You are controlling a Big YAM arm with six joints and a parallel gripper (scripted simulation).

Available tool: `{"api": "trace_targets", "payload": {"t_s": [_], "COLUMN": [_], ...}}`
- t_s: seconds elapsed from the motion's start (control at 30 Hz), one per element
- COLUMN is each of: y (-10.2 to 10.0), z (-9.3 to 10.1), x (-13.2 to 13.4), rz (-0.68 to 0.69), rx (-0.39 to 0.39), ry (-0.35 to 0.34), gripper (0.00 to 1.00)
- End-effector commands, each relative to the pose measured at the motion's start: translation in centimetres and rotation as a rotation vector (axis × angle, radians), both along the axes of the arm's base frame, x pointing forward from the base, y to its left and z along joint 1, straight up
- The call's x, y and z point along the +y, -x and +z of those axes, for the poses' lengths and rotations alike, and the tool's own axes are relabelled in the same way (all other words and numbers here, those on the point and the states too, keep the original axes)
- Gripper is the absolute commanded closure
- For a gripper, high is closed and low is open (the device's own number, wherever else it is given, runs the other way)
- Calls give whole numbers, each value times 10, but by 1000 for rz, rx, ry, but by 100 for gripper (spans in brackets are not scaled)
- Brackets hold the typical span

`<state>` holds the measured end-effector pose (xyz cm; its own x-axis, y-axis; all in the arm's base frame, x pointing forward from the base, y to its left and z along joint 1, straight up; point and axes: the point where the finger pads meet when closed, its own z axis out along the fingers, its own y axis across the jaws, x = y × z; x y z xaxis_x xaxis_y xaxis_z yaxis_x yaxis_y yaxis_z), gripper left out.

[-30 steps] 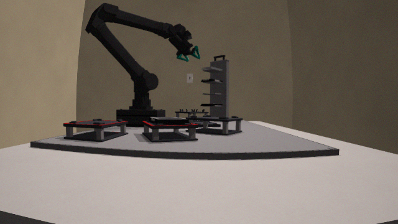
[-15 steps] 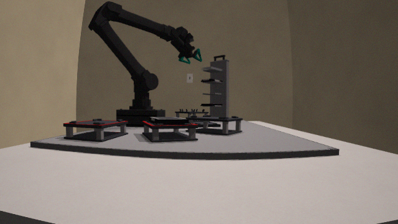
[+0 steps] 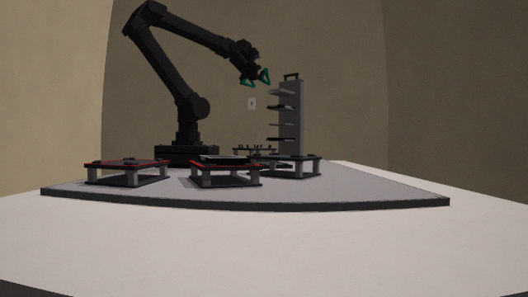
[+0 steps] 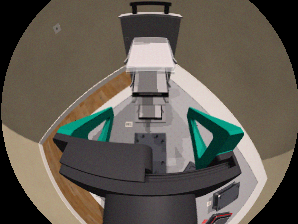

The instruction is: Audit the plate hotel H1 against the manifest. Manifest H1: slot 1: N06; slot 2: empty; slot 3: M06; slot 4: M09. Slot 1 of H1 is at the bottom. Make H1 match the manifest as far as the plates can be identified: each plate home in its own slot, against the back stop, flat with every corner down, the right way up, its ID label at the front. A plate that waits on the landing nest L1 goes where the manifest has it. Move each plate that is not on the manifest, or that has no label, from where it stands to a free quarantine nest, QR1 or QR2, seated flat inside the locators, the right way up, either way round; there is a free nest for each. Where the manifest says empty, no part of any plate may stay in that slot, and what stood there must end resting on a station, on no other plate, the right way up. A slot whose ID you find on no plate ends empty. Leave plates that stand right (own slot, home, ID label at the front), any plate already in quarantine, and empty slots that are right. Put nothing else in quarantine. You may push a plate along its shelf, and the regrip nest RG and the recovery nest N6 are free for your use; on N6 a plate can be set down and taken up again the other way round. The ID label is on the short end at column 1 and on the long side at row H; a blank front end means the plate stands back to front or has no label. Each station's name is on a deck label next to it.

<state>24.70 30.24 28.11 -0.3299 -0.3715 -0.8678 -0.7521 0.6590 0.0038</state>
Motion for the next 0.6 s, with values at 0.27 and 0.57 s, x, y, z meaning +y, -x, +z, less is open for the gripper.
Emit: {"api": "trace_targets", "payload": {"t_s": [0.27,0.57], "y": [-17,-22], "z": [5,-5], "x": [15,21], "rz": [0,1], "rx": [-32,-29], "ry": [-27,-23], "gripper": [0,0]}}
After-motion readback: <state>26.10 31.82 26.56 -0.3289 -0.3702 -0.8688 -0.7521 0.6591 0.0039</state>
